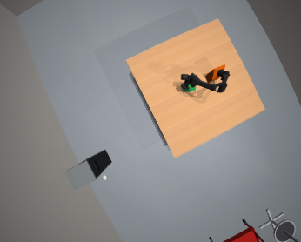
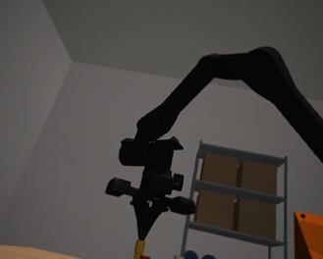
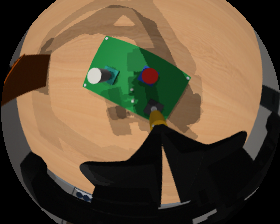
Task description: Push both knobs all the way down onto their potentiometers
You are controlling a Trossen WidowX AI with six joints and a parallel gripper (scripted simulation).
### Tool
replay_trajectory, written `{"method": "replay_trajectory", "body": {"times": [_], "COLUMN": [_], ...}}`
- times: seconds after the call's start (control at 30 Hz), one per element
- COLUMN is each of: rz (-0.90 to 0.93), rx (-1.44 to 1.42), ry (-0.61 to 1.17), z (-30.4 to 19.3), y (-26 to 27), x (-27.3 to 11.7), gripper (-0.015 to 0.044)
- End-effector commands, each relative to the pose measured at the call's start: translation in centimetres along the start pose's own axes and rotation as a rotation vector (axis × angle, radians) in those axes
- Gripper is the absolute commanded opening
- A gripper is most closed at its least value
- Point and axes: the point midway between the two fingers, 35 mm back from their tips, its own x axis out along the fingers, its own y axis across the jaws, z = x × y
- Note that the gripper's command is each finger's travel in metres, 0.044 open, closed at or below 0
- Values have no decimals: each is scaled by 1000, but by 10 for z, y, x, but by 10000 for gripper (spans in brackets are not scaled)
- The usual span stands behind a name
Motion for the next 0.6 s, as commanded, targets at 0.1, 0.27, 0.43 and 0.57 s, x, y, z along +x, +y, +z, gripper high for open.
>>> {"method": "replay_trajectory", "body": {"times": [0.1,0.27,0.43,0.57], "rz": [-1,-1,-1,-2], "rx": [2,2,2,2], "ry": [-2,-2,-3,-3], "z": [0,0,0,0], "y": [0,0,0,0], "x": [7,7,10,14], "gripper": [0,0,0,0]}}
